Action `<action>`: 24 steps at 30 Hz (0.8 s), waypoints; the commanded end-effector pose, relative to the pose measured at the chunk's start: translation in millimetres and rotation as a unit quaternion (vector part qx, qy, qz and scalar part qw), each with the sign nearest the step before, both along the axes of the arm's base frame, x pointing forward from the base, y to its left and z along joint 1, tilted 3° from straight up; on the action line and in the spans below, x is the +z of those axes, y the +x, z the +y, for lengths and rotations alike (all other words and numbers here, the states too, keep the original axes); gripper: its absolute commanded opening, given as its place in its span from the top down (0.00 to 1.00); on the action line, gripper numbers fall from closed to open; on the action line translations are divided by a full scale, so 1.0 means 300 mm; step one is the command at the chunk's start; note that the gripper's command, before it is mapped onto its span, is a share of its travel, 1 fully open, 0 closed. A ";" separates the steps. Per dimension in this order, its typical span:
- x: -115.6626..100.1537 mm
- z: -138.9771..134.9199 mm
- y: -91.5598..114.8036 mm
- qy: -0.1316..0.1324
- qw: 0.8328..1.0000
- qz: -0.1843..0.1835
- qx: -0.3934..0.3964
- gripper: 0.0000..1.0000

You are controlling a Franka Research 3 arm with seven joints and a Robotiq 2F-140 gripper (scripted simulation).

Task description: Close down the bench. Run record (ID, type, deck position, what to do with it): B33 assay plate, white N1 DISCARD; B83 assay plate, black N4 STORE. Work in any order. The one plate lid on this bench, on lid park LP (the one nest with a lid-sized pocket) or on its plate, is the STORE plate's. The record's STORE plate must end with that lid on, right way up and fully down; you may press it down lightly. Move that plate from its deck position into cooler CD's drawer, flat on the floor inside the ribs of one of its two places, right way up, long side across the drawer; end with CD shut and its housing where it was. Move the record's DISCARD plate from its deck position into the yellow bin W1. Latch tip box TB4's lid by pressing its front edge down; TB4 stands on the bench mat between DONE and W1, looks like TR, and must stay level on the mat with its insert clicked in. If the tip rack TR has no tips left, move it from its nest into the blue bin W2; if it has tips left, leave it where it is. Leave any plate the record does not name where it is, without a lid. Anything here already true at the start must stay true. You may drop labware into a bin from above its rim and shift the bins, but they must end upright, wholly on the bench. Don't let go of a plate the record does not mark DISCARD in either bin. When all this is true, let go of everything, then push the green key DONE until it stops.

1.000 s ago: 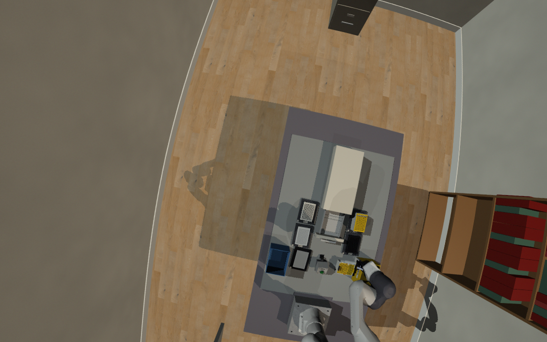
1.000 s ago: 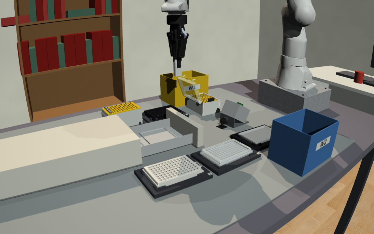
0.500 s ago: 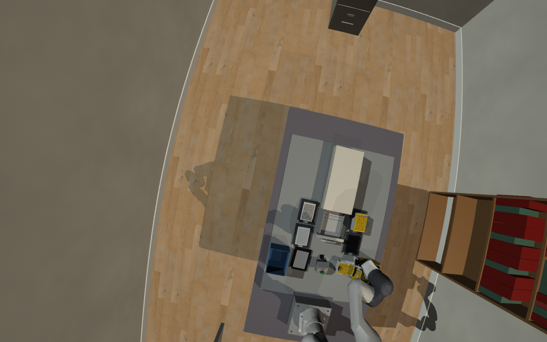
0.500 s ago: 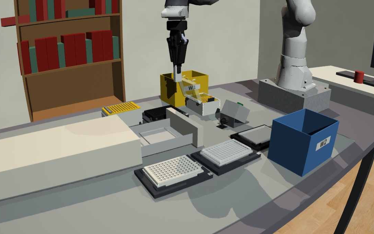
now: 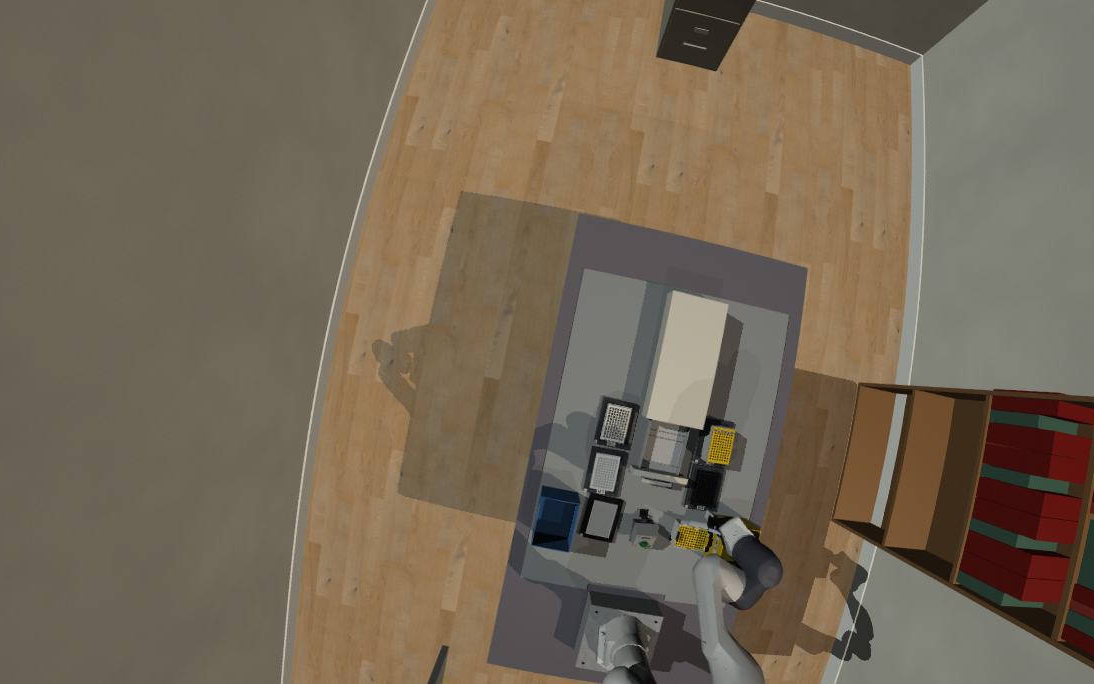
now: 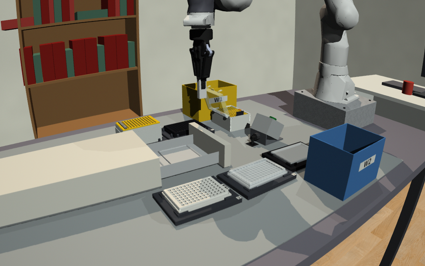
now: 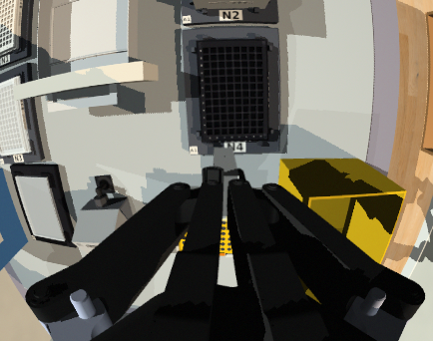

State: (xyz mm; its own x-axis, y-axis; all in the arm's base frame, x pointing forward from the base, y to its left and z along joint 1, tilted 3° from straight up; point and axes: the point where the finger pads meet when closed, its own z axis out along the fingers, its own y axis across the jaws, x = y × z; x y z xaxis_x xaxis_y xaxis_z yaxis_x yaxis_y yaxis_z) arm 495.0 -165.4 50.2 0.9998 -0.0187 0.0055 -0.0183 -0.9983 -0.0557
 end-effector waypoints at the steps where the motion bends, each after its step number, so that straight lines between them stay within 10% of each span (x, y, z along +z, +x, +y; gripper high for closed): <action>1: -0.001 -0.003 0.006 -0.002 1.000 -0.003 -0.003 1.00; 24: 0.005 -0.002 -0.047 -0.002 1.000 -0.003 -0.003 1.00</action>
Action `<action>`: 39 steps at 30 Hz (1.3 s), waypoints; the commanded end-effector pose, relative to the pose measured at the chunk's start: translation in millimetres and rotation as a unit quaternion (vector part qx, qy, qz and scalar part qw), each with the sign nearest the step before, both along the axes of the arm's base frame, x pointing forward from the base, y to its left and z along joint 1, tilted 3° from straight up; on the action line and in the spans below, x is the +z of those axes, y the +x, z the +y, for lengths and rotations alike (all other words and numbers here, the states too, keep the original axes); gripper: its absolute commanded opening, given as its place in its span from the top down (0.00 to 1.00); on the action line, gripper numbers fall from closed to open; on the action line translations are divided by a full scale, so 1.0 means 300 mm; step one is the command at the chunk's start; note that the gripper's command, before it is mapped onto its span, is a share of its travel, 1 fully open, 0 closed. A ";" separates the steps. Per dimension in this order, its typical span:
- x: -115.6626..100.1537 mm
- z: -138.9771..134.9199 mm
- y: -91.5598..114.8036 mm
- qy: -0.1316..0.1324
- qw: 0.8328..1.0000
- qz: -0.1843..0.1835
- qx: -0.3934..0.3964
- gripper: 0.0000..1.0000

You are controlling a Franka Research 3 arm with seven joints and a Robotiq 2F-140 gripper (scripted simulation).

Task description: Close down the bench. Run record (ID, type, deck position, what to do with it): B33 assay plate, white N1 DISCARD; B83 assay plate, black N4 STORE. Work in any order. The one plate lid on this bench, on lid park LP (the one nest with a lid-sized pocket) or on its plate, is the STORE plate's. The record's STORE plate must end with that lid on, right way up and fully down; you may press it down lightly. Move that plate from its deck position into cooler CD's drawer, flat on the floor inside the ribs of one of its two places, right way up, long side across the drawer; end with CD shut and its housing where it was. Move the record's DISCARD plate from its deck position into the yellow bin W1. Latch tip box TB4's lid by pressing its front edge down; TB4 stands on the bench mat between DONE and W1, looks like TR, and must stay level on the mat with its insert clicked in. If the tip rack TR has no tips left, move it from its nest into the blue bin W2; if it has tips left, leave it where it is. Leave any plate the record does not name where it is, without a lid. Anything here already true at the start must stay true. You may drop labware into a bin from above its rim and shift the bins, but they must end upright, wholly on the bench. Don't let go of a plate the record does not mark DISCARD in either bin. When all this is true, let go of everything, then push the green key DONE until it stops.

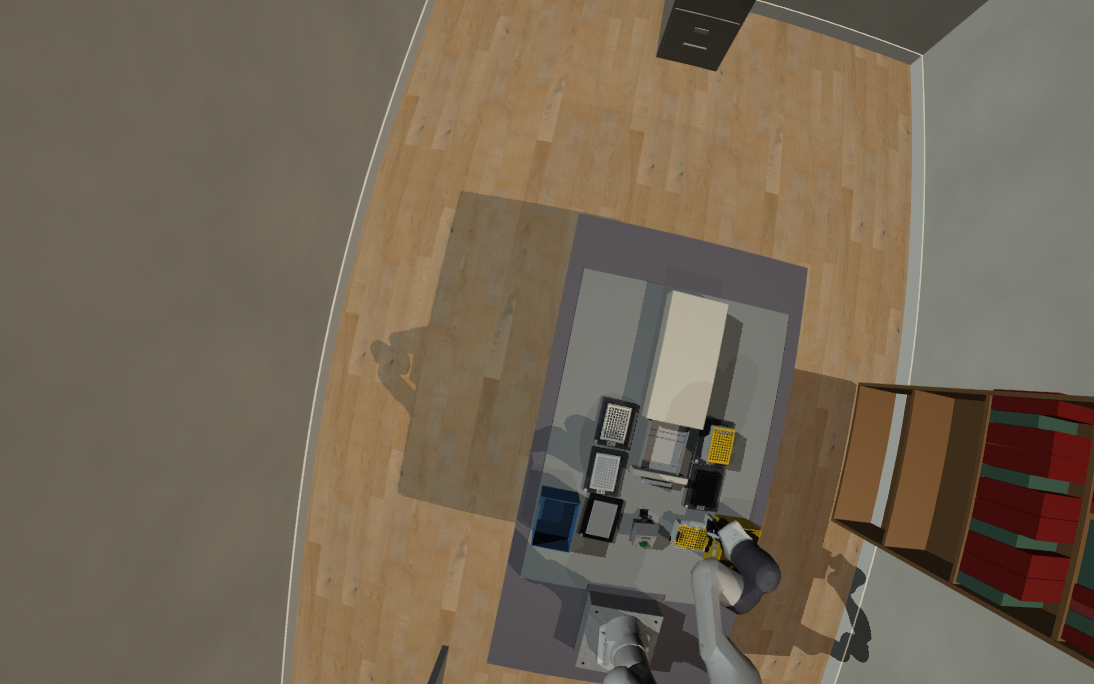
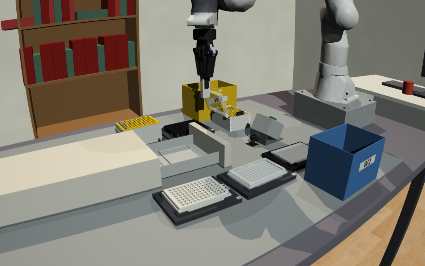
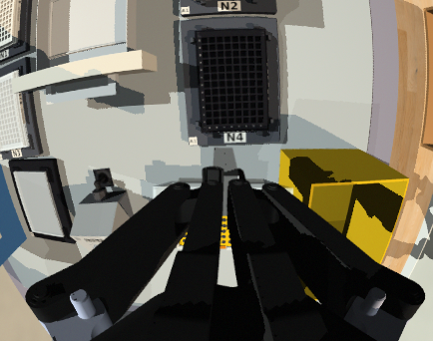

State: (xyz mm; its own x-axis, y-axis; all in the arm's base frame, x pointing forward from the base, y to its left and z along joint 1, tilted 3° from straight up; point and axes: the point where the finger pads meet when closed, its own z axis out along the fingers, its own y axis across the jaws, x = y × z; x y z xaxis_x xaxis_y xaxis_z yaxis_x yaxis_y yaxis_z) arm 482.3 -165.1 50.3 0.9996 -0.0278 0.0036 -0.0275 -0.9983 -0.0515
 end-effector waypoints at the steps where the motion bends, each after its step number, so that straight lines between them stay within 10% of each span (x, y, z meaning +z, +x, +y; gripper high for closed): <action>1: 0.006 -0.003 -0.009 0.000 1.000 -0.004 0.002 1.00; 39: 0.024 0.000 -0.154 0.000 1.000 -0.004 0.002 1.00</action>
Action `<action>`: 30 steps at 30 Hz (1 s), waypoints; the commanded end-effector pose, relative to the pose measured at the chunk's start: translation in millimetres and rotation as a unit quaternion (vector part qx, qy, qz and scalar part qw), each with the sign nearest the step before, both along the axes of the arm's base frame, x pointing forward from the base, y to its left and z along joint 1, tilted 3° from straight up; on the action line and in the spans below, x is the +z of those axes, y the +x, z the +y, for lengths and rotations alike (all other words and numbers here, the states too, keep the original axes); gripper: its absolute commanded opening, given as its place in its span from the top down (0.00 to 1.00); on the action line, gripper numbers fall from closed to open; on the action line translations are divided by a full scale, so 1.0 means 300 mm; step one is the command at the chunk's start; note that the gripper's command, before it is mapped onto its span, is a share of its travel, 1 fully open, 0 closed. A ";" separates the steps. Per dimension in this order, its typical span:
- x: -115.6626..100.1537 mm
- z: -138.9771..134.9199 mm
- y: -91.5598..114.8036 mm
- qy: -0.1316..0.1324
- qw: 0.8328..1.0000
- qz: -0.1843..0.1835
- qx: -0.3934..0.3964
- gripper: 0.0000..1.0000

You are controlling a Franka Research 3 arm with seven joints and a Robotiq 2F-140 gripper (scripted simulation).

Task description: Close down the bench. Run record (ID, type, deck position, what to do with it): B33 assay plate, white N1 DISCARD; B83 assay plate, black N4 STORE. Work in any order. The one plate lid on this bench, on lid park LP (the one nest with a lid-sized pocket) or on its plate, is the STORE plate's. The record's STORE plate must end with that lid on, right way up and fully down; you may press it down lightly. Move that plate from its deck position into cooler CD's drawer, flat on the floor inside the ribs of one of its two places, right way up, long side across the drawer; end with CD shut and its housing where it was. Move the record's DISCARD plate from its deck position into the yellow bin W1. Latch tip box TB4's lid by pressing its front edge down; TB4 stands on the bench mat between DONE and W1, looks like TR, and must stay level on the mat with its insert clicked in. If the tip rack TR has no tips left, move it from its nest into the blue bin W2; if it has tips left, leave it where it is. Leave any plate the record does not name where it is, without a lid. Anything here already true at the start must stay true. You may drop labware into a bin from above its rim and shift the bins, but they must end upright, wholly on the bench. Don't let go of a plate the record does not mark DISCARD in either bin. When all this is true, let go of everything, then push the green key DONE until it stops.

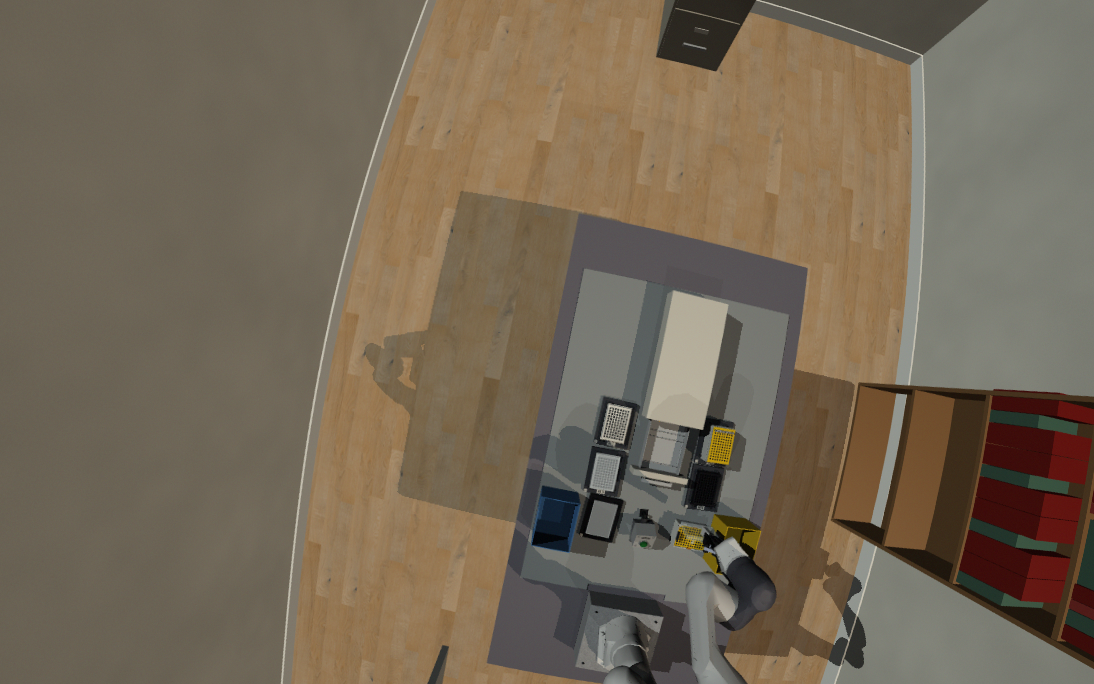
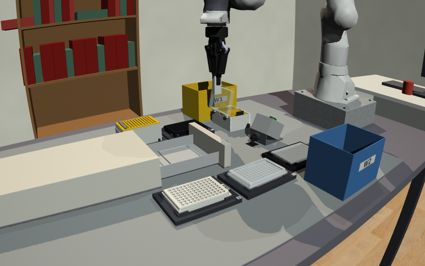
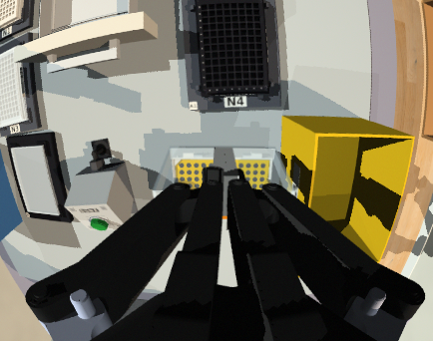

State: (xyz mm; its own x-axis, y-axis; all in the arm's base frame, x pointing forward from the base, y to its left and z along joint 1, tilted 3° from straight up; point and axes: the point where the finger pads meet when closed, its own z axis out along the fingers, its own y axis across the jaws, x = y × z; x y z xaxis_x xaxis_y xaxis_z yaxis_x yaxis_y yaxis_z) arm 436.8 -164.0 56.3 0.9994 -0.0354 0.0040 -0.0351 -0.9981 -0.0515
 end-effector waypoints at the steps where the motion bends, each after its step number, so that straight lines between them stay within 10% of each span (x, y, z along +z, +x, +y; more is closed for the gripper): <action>1: 0.004 -0.004 -0.003 0.000 1.000 -0.004 0.006 1.00; 30: 0.018 -0.002 -0.117 0.000 1.000 -0.004 0.006 1.00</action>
